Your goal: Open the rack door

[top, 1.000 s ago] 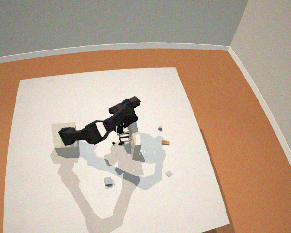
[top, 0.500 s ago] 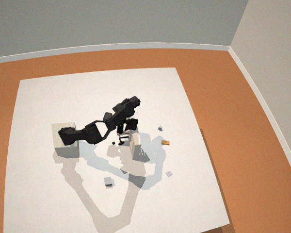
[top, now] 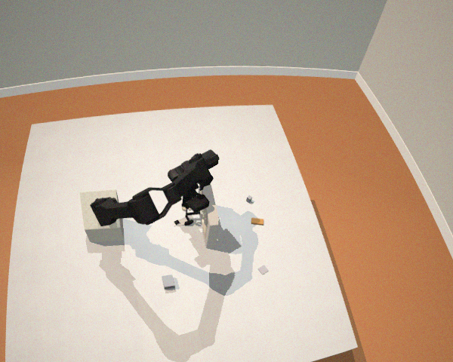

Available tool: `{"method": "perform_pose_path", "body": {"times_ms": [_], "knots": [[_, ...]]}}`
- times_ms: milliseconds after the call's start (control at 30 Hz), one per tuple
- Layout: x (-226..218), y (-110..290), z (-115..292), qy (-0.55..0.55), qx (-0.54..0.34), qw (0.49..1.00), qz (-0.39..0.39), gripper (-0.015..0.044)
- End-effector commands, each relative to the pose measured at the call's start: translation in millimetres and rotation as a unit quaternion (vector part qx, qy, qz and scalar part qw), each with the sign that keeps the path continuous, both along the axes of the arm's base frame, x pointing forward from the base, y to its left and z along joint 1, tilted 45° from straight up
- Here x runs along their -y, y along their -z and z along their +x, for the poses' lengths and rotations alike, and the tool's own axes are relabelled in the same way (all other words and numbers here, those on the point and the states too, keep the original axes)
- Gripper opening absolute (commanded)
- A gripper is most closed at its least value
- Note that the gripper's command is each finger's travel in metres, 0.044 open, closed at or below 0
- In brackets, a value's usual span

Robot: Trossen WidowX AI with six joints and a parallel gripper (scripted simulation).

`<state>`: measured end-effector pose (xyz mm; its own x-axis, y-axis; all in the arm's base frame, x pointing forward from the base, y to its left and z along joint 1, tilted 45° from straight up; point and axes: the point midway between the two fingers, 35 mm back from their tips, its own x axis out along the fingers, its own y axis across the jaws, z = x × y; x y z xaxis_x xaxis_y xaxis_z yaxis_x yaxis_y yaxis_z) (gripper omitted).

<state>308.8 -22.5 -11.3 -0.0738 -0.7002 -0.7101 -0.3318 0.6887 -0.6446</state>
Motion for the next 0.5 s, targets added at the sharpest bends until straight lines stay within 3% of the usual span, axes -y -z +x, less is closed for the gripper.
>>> {"method": "perform_pose_path", "body": {"times_ms": [0, 467], "knots": [[0.1, -0.3, 0.8, 0.072, 0.074, 0.995, -0.008, 0.0287], [0.1, -0.3, 0.8, 0.308, 0.306, 0.9, -0.032, 0.0287]]}}
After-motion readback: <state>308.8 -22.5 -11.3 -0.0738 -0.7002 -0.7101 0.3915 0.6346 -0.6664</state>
